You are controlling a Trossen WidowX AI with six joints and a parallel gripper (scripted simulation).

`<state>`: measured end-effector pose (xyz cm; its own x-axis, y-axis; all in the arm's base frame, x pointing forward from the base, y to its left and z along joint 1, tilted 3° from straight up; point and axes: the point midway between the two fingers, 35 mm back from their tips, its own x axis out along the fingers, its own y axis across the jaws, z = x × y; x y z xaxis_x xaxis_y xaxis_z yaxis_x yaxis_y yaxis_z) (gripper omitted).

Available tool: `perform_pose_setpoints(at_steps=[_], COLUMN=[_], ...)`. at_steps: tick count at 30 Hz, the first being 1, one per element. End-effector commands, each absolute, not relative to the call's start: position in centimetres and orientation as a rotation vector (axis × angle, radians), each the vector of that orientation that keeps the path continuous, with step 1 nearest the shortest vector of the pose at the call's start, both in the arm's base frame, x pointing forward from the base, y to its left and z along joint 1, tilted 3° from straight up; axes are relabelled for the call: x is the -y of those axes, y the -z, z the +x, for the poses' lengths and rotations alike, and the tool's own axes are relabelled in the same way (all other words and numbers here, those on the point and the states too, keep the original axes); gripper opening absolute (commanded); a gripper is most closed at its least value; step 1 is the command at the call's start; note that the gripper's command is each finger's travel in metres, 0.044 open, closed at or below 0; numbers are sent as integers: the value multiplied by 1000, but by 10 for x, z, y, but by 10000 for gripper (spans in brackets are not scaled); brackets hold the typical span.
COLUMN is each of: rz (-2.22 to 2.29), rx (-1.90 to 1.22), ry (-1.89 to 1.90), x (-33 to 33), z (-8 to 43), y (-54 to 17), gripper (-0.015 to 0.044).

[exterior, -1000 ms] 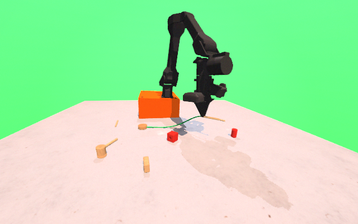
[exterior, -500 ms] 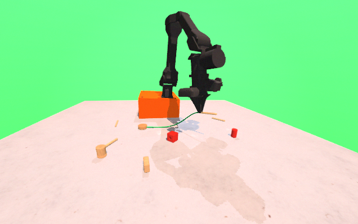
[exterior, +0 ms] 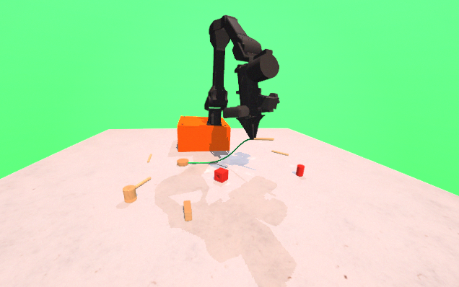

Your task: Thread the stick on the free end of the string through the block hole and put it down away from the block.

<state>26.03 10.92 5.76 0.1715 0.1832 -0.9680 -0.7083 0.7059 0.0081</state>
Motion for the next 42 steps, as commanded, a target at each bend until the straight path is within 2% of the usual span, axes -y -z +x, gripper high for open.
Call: perform_pose_setpoints(at_steps=[1,32,42], rz=[-504,-480,-559], rx=[-1234,-1109,-1095], ry=[-678,-685,-773], x=[-105,-77,-72], z=[257,241,255], y=[-61,-84,-86], gripper=[0,0,0])
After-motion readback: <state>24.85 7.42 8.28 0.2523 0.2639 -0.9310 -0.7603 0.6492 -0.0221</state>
